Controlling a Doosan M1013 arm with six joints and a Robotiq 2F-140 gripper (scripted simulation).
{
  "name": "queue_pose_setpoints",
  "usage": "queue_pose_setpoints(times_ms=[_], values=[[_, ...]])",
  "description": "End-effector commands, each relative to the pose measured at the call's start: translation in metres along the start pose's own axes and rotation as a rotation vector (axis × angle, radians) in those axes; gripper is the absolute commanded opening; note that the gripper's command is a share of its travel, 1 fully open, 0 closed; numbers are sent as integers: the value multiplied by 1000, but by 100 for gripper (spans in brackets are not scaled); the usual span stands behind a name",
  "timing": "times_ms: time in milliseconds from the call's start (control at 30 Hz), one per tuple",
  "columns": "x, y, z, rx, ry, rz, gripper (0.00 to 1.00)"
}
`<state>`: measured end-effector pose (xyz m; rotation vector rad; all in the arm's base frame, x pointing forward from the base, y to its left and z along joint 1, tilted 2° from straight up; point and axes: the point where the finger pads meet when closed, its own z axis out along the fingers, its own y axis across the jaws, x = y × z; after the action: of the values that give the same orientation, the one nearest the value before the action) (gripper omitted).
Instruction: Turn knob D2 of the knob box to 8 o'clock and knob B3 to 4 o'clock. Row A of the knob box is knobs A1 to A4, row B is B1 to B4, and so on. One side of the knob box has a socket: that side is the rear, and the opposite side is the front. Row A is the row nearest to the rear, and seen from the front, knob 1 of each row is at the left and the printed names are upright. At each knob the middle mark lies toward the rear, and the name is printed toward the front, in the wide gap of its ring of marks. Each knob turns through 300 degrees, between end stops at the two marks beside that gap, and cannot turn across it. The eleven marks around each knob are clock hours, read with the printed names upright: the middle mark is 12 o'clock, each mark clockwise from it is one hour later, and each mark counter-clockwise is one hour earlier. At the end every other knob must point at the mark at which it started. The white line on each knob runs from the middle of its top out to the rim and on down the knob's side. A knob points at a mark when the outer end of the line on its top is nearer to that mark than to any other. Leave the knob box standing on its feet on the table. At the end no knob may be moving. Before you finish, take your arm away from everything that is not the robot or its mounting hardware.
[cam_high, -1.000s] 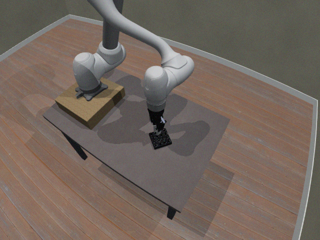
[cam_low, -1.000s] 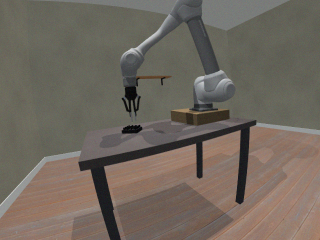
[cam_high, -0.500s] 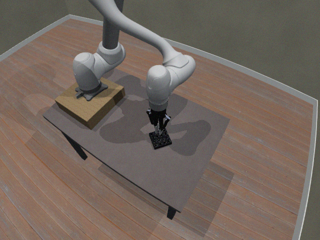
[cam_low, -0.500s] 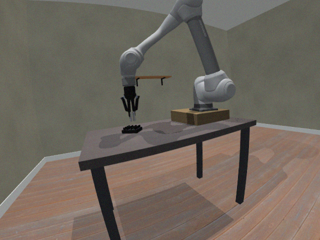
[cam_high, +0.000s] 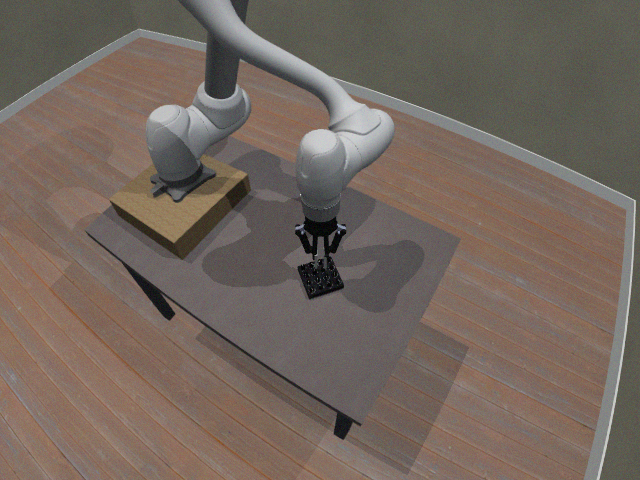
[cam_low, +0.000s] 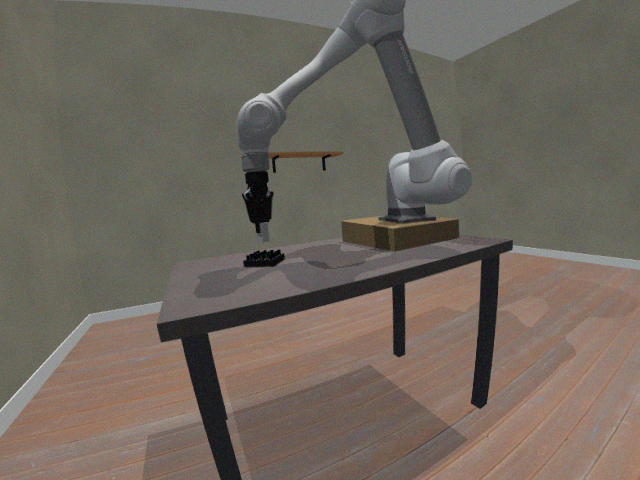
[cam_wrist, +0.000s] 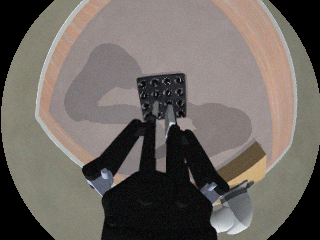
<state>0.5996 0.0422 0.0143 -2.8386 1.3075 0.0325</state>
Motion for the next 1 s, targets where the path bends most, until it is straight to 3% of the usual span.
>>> queue_pose_setpoints(times_ms=[0, 967], values=[[0, -3, -1, 8, -10, -156, 12], [3, -20, -7, 12, -5, -1057, 12]])
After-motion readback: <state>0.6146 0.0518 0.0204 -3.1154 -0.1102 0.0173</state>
